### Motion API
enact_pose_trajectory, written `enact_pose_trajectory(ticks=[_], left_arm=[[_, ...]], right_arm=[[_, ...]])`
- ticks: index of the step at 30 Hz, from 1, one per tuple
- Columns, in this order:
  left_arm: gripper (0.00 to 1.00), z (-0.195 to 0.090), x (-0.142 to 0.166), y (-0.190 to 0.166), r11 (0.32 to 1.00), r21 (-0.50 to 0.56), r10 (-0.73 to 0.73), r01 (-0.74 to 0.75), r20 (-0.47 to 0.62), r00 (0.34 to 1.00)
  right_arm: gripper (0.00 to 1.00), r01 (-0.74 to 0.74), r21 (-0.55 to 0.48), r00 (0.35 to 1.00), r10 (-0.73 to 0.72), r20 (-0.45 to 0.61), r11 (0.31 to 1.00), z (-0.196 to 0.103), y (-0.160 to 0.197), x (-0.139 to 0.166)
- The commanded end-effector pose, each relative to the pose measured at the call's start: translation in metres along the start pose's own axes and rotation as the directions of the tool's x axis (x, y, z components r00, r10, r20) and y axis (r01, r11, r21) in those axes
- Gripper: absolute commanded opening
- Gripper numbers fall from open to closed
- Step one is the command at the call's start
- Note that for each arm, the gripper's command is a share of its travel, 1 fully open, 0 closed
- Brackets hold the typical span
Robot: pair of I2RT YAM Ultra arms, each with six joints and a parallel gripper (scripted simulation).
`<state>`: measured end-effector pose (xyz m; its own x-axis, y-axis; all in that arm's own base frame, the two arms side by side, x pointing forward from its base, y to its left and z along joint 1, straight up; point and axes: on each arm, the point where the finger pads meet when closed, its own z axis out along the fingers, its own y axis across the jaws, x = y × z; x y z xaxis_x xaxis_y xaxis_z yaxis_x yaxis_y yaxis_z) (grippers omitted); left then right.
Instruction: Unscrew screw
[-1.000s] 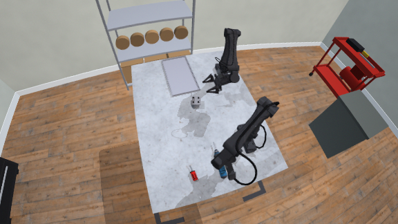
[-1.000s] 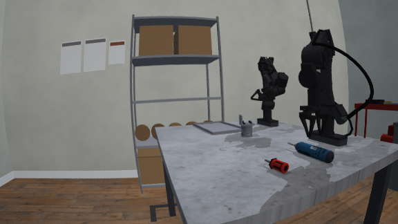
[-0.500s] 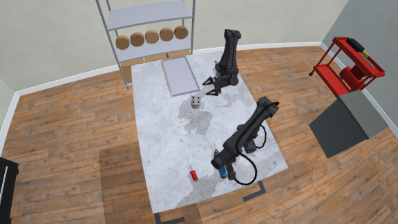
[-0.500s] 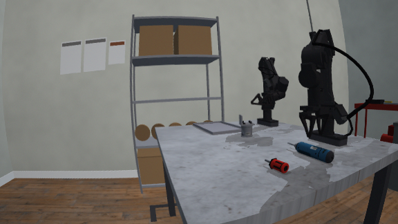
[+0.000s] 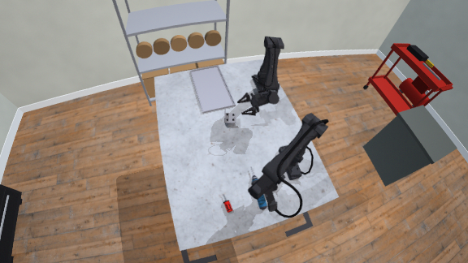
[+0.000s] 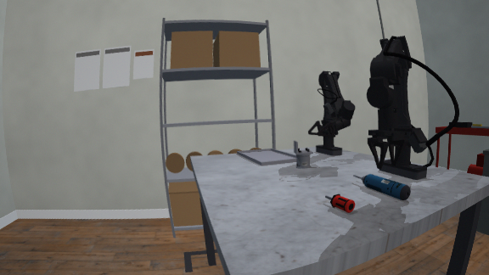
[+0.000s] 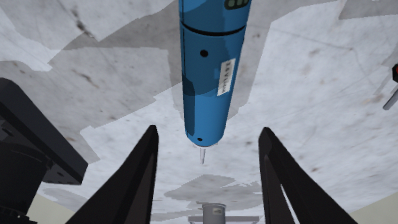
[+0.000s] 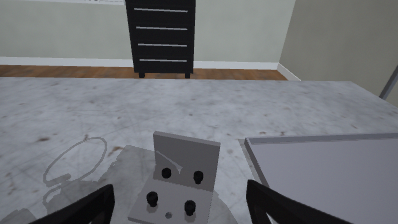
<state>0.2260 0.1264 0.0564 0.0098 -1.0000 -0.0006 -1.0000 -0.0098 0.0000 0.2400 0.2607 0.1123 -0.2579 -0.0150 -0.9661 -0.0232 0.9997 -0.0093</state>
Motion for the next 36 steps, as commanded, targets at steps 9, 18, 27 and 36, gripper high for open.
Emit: enact_pose_trajectory(ticks=[9,18,27,36], left_arm=[[0.65,-0.011,-0.005,-0.011,0.999,0.040,0.005,-0.007,0.038,0.999],[0.65,-0.011,-0.005,-0.011,0.999,0.040,0.005,-0.007,0.038,0.999],[0.65,-0.011,-0.005,-0.011,0.999,0.040,0.005,-0.007,0.038,0.999],[0.65,-0.011,-0.005,-0.011,0.999,0.040,0.005,-0.007,0.038,0.999]], right_arm=[[0.86,0.006,0.008,1.000,-0.006,0.013,1.000,0.006,-0.003,0.027],[0.86,0.006,0.007,1.000,-0.006,0.013,1.000,0.008,-0.003,0.037],[0.86,0.007,0.008,1.000,-0.007,0.013,1.000,0.014,-0.004,0.058],[0.86,0.008,0.008,1.000,-0.008,0.013,1.000,0.016,-0.004,0.068]])
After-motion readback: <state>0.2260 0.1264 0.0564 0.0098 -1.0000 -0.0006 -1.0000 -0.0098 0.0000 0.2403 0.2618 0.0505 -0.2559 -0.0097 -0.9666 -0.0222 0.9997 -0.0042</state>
